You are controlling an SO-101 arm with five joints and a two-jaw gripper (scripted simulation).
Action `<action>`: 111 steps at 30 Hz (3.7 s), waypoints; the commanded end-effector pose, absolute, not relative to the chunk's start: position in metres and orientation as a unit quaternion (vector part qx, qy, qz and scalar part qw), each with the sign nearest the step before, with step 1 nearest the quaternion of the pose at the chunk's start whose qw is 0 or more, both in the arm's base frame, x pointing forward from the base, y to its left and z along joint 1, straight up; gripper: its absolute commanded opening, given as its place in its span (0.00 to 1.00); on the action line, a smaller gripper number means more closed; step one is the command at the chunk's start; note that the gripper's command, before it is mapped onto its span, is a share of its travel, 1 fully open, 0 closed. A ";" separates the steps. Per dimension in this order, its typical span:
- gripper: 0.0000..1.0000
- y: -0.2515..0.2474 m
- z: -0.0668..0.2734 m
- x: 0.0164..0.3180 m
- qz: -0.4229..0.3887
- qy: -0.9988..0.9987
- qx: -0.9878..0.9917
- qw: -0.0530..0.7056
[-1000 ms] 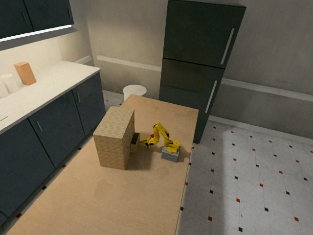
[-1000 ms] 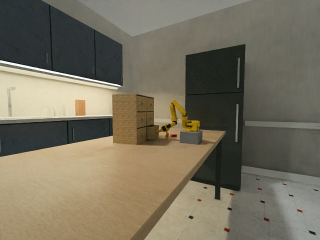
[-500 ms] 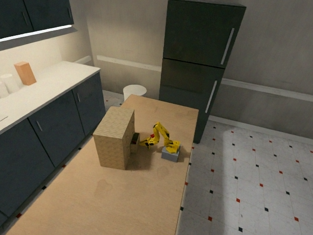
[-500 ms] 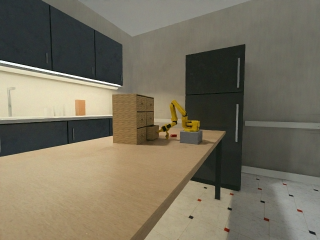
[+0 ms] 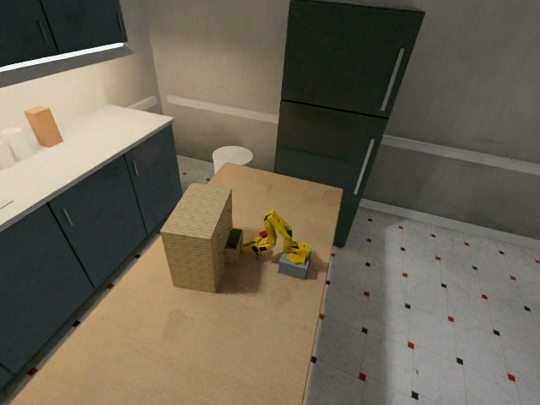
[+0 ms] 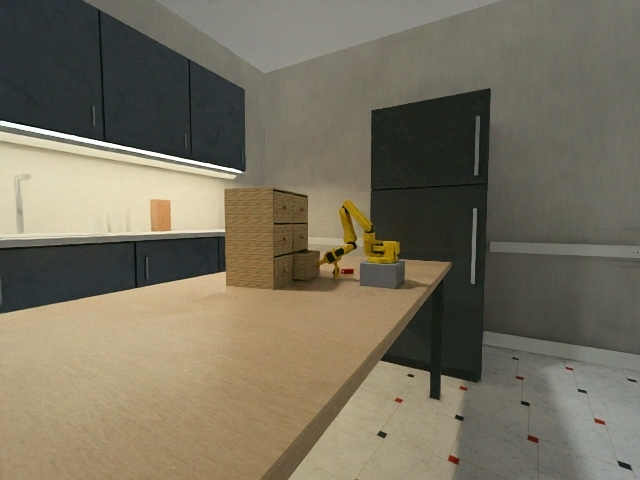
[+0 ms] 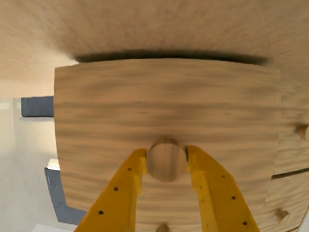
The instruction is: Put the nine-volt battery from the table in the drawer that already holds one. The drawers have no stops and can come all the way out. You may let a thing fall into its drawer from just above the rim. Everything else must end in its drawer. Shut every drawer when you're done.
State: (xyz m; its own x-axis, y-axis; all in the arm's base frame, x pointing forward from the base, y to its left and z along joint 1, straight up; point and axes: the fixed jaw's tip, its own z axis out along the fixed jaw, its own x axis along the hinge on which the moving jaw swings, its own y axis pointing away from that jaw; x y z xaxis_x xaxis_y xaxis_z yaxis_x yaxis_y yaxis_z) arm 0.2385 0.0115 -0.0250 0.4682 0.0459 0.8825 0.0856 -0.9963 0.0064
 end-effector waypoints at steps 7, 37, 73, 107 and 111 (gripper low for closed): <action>0.00 0.009 -0.024 0.237 -0.517 -0.030 -0.855 0.018; 0.00 0.007 -0.024 0.227 -0.517 -0.028 -0.855 0.017; 0.00 0.006 -0.024 0.222 -0.517 -0.027 -0.855 0.017; 0.16 0.006 -0.024 0.222 -0.517 -0.027 -0.855 0.017; 0.19 0.006 -0.024 0.222 -0.517 -0.027 -0.855 0.017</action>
State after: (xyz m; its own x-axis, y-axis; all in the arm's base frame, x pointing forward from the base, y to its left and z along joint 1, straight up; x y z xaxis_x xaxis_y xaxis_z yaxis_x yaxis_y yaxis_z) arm 0.2233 0.0084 -0.0238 0.4600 0.0410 0.8870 0.0771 -0.9970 0.0061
